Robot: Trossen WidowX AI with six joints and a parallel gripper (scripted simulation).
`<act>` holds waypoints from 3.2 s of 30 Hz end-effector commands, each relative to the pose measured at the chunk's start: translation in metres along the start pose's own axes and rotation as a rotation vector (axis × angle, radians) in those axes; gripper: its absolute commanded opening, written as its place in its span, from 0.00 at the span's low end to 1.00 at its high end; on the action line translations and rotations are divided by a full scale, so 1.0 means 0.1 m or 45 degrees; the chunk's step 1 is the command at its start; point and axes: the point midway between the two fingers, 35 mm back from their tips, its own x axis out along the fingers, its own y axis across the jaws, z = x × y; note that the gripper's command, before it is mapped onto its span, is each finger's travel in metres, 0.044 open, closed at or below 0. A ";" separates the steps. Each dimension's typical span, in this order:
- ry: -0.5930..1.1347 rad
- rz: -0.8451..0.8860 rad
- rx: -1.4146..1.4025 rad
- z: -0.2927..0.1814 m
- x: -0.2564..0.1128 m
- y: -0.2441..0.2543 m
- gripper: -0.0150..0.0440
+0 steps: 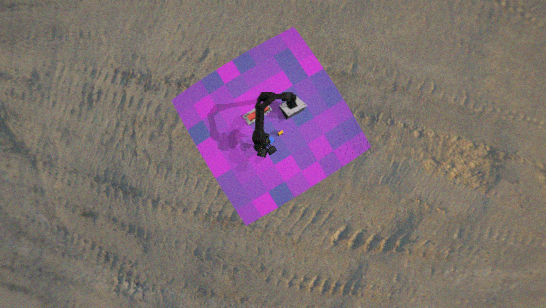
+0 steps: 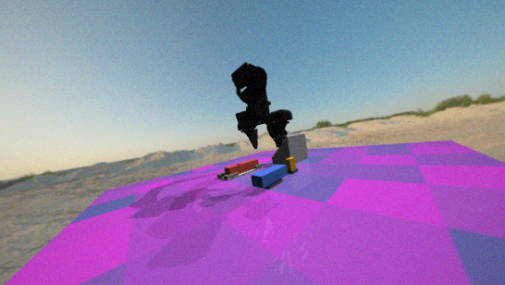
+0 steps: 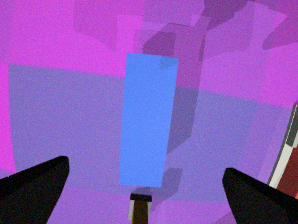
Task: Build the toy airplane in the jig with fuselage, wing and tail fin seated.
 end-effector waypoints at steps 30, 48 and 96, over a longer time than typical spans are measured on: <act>0.003 -0.004 0.004 0.01 0.82 0.00 1.00; 0.003 -0.006 0.004 0.00 0.97 0.00 0.69; -0.020 0.014 0.017 0.06 -0.04 0.05 0.25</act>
